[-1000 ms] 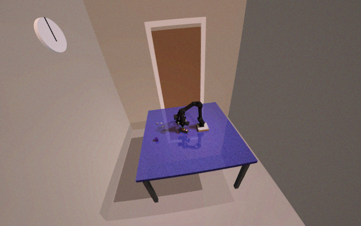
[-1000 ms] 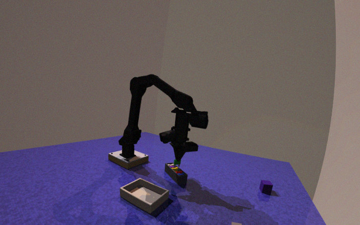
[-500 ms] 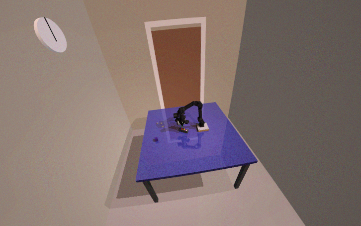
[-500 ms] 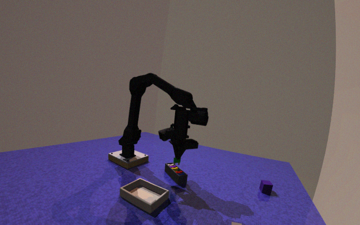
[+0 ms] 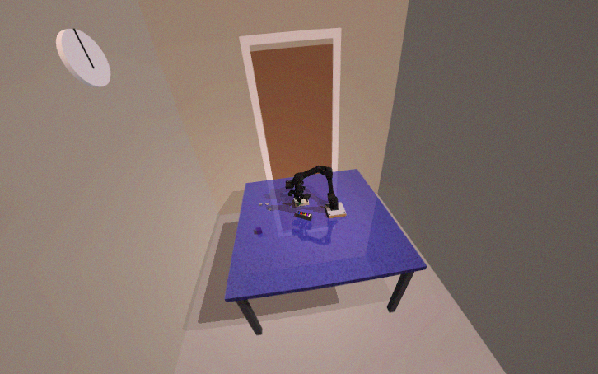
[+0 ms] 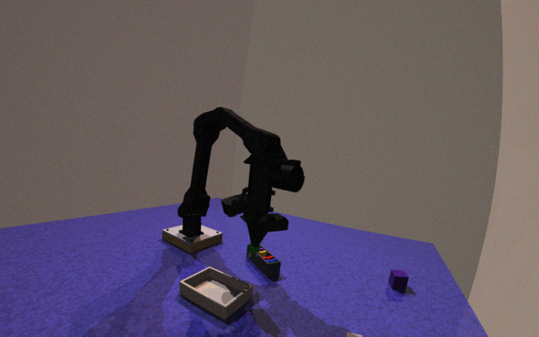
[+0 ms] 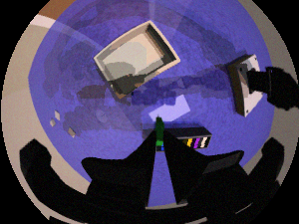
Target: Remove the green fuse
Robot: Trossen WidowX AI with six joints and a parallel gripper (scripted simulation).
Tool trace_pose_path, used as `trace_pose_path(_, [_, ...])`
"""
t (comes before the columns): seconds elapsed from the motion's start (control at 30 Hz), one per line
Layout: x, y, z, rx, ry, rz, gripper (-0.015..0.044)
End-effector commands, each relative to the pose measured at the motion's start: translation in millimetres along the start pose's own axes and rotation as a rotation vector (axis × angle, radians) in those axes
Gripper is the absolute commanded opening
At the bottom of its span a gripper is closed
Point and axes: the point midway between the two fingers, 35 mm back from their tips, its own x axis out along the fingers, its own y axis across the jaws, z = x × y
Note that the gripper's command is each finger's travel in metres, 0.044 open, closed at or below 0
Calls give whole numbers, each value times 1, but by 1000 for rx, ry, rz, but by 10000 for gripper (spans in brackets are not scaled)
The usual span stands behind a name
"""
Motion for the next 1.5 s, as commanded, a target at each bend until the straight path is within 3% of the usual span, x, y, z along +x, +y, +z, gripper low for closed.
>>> trace_pose_path(0.0, [0, 13, 22, -3, -8, 0, 0])
trace_pose_path(0.57, [-1, 42, 108, -3, -17, 3, 0])
trace_pose_path(1.47, [34, 43, 109, -3, -17, 3, 0])
